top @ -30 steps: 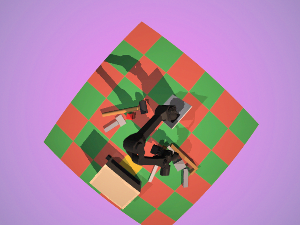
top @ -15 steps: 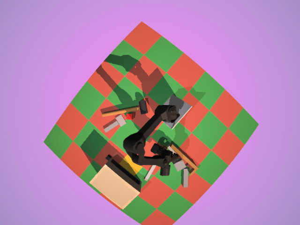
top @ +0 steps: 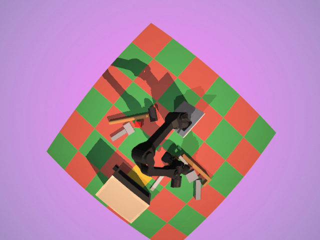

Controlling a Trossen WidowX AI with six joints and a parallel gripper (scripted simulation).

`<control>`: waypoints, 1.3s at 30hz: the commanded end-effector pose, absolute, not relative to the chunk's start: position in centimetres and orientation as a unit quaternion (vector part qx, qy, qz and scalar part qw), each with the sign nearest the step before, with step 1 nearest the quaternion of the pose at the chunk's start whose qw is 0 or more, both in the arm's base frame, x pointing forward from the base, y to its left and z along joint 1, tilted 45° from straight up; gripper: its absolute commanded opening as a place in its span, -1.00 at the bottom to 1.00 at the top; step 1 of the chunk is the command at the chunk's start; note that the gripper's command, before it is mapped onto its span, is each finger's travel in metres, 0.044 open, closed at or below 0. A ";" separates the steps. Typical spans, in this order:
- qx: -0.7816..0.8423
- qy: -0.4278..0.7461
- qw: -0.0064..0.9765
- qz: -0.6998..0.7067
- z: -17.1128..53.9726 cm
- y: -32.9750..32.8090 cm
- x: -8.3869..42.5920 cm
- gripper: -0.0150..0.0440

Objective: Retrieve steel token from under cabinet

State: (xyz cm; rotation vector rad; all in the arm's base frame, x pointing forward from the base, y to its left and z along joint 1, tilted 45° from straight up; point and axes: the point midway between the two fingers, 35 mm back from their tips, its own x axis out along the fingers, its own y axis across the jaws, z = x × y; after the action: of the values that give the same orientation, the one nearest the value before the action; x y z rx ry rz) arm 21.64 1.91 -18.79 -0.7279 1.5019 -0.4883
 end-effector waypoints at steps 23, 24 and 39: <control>-0.284 0.648 0.661 -0.250 -18.8 1.9 21.6 0.19; -0.284 0.648 0.662 -0.250 -18.8 1.9 21.6 0.19; -0.283 0.645 0.665 -0.250 -19.0 1.9 21.7 0.42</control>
State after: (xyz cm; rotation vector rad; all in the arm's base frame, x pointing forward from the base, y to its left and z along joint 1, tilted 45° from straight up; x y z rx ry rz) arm 21.68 1.96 -18.94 -0.6359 1.4583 -0.5640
